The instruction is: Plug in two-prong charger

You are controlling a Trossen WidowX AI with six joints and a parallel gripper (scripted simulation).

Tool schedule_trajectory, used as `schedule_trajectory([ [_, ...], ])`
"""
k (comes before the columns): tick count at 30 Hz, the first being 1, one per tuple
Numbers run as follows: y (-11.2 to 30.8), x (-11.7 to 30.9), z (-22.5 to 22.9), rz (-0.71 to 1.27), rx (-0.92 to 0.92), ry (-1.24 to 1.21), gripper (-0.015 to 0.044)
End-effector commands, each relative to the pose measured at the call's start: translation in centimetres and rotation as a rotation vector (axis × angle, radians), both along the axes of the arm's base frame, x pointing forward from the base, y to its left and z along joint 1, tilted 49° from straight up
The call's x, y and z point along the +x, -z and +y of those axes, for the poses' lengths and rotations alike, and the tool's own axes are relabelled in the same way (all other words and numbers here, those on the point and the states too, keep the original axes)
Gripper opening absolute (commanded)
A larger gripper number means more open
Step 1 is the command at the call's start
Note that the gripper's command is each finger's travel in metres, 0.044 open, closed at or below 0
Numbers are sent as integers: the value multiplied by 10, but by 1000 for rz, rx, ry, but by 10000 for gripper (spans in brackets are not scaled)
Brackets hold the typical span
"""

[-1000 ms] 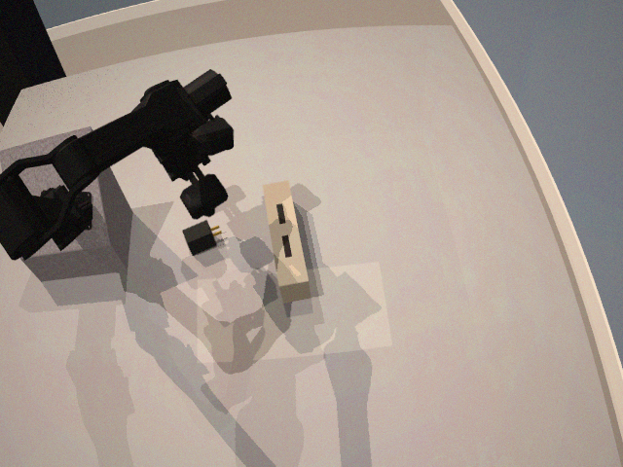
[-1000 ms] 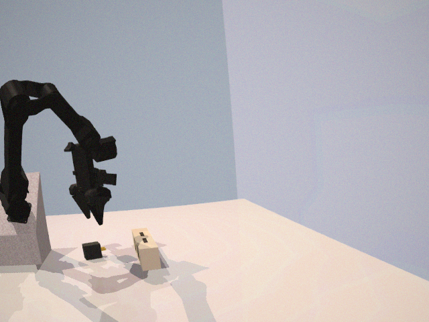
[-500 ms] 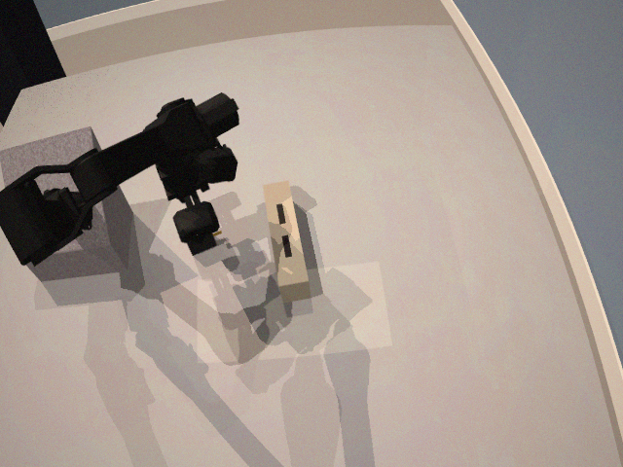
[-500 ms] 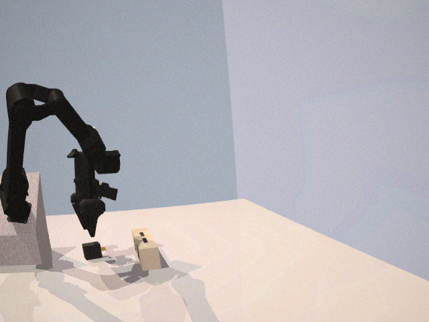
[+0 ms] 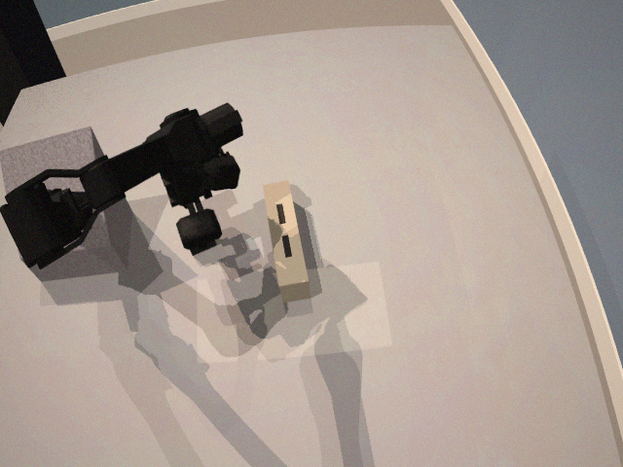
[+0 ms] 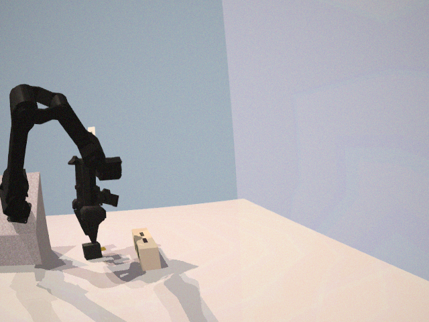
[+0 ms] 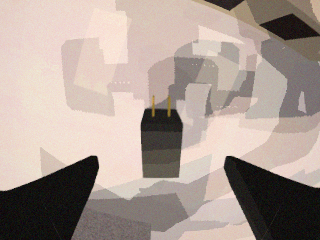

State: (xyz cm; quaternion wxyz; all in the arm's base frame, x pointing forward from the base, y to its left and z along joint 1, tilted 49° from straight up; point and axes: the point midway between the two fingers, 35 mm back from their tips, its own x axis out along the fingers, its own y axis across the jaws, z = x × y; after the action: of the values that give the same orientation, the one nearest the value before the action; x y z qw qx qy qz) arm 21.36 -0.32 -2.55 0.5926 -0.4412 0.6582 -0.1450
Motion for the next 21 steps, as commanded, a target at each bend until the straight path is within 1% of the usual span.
schedule_trajectory([
  [1,5,-1,-6,11,-7,-2,440],
  [21,26,3,-30,11,-9,-2,440],
])
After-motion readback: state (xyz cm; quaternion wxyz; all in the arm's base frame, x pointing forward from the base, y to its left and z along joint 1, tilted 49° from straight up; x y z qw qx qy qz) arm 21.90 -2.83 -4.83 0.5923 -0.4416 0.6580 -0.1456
